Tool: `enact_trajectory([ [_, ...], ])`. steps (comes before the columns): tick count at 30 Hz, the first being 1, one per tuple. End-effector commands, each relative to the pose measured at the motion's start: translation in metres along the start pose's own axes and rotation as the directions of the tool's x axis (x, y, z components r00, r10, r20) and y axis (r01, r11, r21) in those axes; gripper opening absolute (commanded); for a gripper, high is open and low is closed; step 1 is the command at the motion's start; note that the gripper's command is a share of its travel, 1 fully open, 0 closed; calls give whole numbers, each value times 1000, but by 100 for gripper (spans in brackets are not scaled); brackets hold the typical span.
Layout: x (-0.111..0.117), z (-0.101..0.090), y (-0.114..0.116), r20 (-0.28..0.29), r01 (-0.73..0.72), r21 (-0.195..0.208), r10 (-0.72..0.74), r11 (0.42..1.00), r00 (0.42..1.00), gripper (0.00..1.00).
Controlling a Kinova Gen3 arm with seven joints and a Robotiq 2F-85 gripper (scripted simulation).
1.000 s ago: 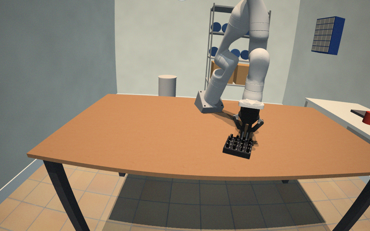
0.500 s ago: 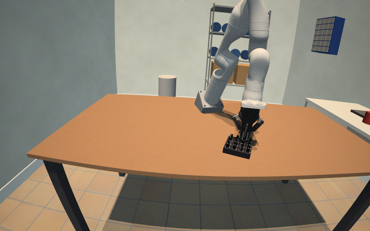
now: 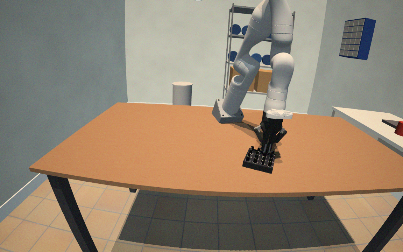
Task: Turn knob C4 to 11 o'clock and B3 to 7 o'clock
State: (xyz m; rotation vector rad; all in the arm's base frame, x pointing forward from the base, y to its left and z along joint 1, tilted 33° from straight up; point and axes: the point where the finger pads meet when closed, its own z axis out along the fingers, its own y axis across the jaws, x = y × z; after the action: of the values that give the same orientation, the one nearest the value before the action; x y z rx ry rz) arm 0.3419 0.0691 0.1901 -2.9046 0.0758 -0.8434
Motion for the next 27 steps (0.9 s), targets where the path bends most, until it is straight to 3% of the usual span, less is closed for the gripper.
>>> enact_trajectory([
  [1,-1,0,0,8,30,4,-30,1000,1000,8],
  [15,-1,0,0,7,235,6,-235,972,972,8],
  [27,-1,0,0,5,440,7,-440,898,898,8],
])
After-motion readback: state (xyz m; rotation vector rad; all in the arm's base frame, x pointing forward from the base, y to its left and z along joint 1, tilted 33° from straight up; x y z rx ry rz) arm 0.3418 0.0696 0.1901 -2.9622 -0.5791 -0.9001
